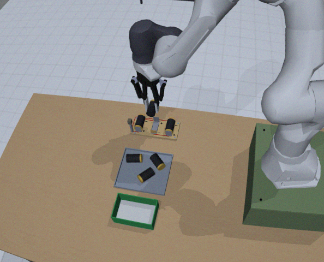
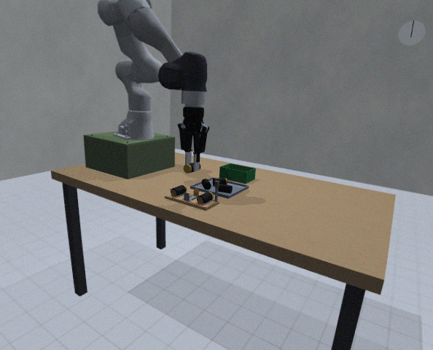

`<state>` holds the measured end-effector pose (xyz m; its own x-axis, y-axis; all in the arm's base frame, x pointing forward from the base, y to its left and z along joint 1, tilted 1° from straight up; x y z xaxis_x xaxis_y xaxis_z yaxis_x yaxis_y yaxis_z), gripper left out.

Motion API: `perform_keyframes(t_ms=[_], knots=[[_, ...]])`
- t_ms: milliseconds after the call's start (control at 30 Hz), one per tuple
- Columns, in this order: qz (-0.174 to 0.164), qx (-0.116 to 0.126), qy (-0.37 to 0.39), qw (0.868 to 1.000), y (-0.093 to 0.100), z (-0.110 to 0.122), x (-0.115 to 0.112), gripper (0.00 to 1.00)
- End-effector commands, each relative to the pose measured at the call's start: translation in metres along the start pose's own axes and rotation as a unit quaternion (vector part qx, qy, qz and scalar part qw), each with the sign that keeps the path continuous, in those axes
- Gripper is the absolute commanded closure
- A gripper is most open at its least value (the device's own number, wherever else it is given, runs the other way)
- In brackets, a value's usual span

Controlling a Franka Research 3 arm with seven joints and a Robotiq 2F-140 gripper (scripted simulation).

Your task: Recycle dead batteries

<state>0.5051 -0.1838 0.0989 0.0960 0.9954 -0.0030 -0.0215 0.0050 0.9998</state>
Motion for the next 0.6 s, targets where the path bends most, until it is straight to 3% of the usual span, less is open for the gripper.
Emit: perform_keyframes(t_ms=[0, 333, 567], knots=[[0.0, 0.002, -0.02, 1.0, -0.0002, -0.001, 0.0007, 0.84], [0.0, 0.002, -0.089, 0.996, -0.0001, -0.001, 0.0007, 0.84], [0.0, 0.002, -0.19, 0.982, -0.0002, -0.001, 0.0007, 0.84]])
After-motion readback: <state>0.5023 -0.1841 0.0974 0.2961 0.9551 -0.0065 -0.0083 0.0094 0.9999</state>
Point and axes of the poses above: the point where the finger pads meet when closed, its own y axis back along the fingers, its own z axis across the jaws, x = y × z, the point moved 10 cm from there along y, back along the fingers, and after that the axes turned 6 degrees about -y, right-handed, at the moved point
